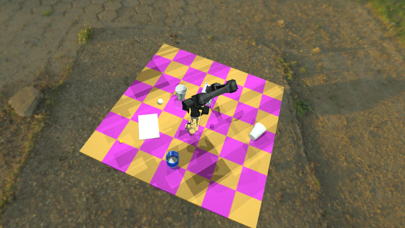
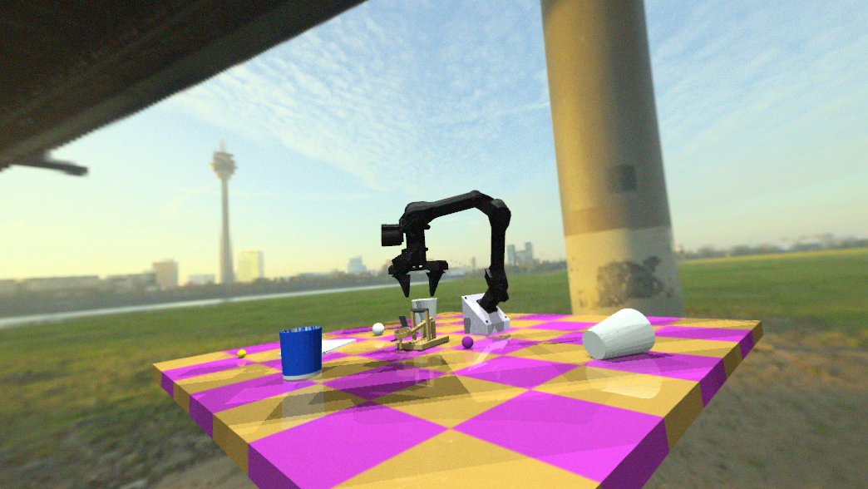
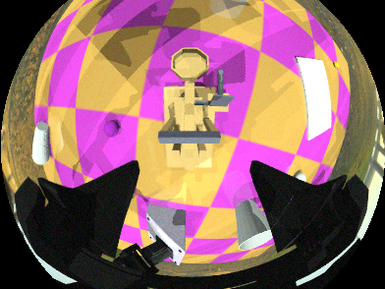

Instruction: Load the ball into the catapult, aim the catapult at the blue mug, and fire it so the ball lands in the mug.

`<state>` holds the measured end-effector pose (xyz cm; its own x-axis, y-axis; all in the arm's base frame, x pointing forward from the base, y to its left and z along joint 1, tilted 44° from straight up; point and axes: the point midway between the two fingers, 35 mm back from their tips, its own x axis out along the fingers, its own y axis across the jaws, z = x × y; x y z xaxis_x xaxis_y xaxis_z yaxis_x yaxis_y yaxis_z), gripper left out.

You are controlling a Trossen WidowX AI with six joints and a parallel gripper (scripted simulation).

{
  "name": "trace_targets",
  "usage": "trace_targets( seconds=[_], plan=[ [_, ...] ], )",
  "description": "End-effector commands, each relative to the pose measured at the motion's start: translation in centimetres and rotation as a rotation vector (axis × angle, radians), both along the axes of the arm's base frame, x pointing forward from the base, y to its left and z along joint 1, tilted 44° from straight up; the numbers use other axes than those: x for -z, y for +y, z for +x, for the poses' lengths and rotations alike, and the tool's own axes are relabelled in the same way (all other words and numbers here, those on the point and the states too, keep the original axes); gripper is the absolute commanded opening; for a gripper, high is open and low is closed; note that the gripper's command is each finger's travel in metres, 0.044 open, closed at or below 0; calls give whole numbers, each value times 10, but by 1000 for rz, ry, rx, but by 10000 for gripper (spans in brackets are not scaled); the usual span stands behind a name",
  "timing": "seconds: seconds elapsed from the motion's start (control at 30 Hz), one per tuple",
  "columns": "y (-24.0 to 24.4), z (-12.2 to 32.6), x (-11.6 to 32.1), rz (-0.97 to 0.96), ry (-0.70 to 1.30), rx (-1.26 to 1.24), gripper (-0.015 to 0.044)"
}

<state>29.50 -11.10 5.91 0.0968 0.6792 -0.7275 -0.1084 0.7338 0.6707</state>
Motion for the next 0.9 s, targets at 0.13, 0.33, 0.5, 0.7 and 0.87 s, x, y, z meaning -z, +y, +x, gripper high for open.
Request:
trace_targets(
  seconds=[0.13, 0.33, 0.5, 0.7, 0.87],
  plan=[
    [11, -34, 11, 3, 7, -5, 440],
    [43, -29, 44, 4, 6, -5, 440],
    [44, -29, 46, 4, 6, -5, 440],
    [51, -28, 53, 4, 6, -5, 440],
    [56, -27, 59, 4, 6, -5, 440]
  ],
)
